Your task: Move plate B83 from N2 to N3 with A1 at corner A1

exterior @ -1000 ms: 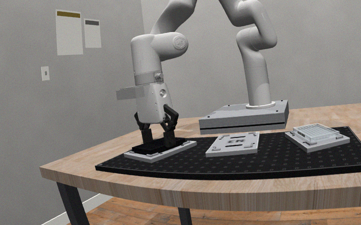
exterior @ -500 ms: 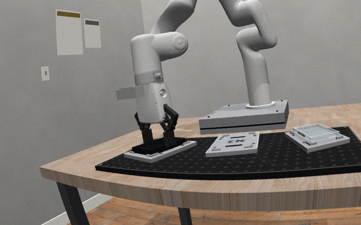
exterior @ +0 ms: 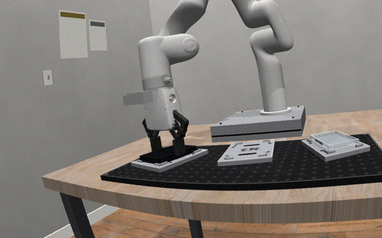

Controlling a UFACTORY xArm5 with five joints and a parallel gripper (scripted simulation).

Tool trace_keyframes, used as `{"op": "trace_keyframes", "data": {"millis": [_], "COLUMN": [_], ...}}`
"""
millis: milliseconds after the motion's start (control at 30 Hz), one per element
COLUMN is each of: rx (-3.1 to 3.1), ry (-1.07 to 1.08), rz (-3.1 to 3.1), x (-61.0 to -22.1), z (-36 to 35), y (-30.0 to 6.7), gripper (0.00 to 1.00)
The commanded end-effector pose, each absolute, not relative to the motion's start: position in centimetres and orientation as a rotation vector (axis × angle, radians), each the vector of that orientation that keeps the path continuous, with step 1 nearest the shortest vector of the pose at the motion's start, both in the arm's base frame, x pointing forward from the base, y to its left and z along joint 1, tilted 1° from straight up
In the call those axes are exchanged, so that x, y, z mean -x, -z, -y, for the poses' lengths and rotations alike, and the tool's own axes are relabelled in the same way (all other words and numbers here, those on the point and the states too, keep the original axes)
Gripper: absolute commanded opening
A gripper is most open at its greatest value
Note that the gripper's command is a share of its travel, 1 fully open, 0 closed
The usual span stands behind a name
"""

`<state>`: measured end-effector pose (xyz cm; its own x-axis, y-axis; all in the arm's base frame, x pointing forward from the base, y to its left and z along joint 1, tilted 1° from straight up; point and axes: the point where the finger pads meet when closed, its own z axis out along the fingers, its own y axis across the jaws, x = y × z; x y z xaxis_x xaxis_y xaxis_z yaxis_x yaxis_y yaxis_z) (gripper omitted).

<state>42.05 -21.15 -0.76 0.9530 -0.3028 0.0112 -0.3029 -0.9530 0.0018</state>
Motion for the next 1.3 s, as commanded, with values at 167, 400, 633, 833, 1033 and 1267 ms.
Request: {"op": "trace_keyframes", "data": {"millis": [167,400,633,833,1033,1267], "rx": [-3.104,-3.104,-3.104,-3.104,-3.104,-3.104], "ry": [-0.024,-0.024,-0.024,-0.024,-0.024,-0.024], "rz": [0.481,0.481,0.481,0.481,0.481,0.481], "x": [-42.17,-42.17,-42.17,-42.17,-42.16,-42.16], "z": [21.21,21.21,21.21,21.21,21.21,21.21], "y": [0.65,0.65,0.65,0.65,0.32,-0.02], "gripper": [0.0,0.0,0.0,0.0,0.0,0.0]}}
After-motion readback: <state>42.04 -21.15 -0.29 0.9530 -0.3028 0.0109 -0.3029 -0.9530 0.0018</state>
